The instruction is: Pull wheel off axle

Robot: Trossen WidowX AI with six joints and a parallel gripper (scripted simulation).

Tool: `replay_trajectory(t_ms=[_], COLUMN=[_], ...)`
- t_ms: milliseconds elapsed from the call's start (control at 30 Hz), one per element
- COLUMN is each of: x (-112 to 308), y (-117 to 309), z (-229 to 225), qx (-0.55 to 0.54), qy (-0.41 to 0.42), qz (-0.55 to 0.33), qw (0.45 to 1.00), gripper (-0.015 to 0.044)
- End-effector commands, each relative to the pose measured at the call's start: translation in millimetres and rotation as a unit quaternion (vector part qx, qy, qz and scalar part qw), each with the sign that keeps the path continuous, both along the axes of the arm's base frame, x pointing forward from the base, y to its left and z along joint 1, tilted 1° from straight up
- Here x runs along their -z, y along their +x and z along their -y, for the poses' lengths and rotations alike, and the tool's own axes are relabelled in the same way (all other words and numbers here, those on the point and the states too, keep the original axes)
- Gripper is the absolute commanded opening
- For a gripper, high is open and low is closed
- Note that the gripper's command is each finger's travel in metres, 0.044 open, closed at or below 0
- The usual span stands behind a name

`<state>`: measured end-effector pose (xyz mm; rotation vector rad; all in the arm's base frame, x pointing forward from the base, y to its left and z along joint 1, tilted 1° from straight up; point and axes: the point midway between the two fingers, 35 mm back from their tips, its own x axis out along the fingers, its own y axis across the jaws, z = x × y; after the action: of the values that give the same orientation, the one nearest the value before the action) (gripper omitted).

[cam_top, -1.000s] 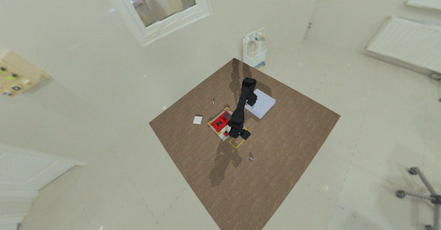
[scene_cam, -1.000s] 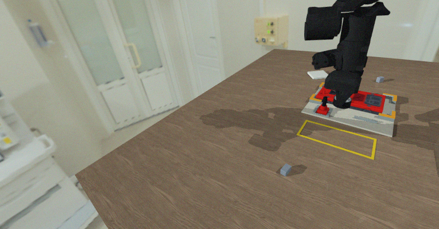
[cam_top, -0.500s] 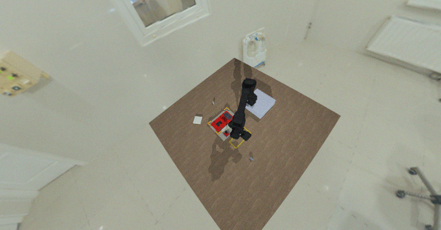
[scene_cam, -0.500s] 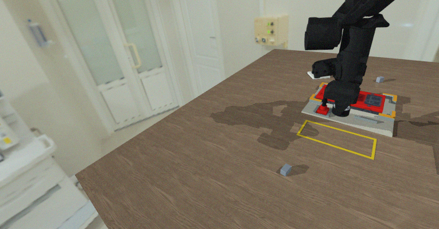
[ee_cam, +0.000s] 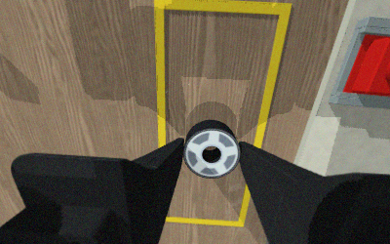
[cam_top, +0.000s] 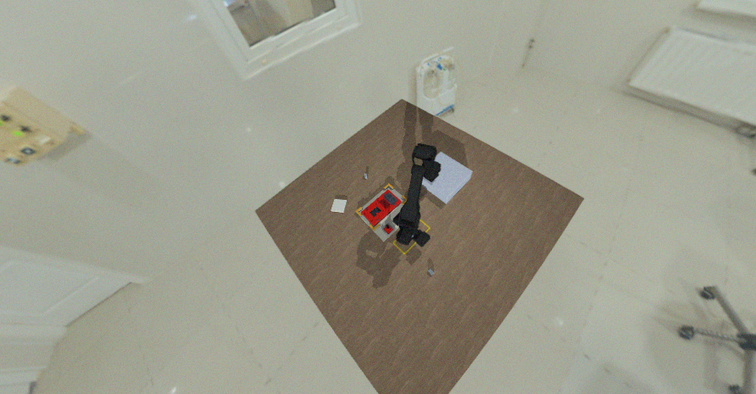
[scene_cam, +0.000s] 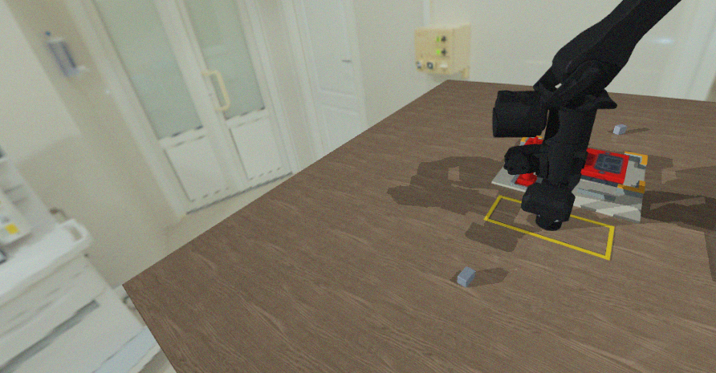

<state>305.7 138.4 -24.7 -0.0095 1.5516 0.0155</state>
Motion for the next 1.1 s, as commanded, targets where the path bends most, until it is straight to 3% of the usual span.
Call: replay_trajectory(t_ms=[0,67,433,700,833,1000,1067], x=[5.8,5.8,0.3,-52.9,-58.2,-66.7,-74.3], y=[-1.4,-1.4,1.1,0.8,0.3,-16.3,-27.2], z=[0.3,0.3,-0.5,-0.5,-0.3,7.9,13.0], qx=[0.003,0.003,0.000,0.003,0.003,0.002,0.002], qy=[0.001,0.001,0.001,0.001,0.001,0.001,0.000], qz=[0.000,0.000,0.003,0.000,0.000,0.003,0.002], qw=[1.000,1.000,1.000,1.000,1.000,1.000,1.000], gripper=[0.0000,0.0000,0.0289,0.0300,0.0300,0.0431,0.0440])
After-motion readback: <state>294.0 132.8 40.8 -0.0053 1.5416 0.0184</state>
